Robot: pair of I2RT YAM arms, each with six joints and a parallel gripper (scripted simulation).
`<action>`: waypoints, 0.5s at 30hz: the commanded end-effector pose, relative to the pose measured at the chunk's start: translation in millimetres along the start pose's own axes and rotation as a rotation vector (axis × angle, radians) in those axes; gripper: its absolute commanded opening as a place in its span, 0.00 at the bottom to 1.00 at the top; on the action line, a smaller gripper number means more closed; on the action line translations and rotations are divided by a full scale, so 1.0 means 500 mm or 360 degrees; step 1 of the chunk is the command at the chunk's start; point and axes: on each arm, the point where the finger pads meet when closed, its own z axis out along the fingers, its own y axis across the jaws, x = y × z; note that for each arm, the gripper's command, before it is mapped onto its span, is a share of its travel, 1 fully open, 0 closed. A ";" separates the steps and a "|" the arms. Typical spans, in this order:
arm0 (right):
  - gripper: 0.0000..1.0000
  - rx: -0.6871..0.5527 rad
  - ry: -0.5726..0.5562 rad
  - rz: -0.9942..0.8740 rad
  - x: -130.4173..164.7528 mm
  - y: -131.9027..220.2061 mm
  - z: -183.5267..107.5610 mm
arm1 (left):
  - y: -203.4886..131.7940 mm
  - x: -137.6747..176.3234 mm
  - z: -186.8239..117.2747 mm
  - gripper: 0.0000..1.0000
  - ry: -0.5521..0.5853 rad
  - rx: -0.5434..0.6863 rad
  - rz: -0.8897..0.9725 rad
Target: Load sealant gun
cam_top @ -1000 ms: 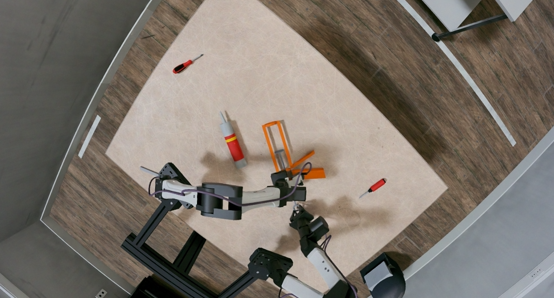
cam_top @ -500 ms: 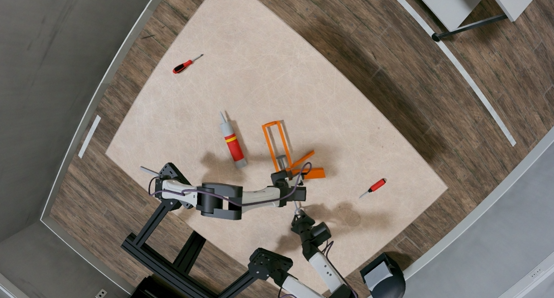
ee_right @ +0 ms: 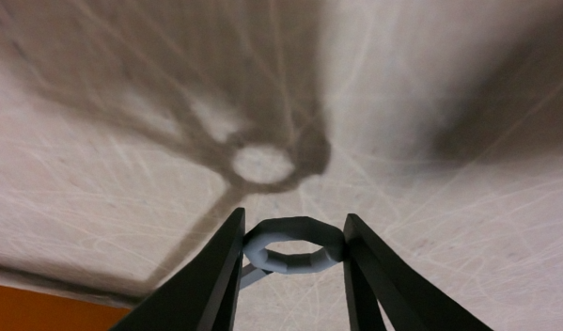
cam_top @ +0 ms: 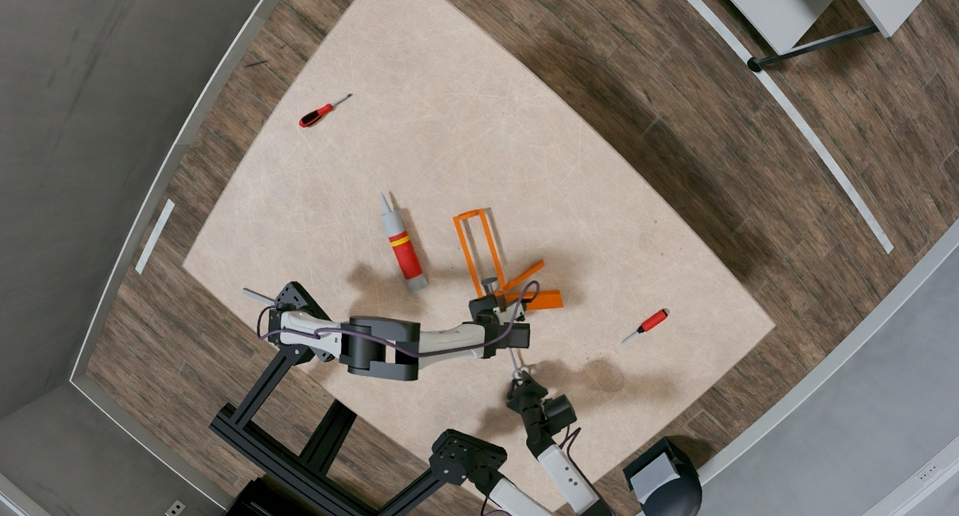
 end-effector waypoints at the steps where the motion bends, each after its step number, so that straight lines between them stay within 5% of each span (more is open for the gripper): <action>1: 0.00 0.0057 -0.0131 -0.0034 -0.046 -0.027 -0.013 | 0.056 -0.005 -0.014 0.01 -0.0008 -0.0161 -0.0045; 15: 0.00 0.0072 -0.0134 0.0011 -0.074 -0.049 -0.020 | 0.051 0.001 0.001 0.01 0.0011 -0.0155 -0.0038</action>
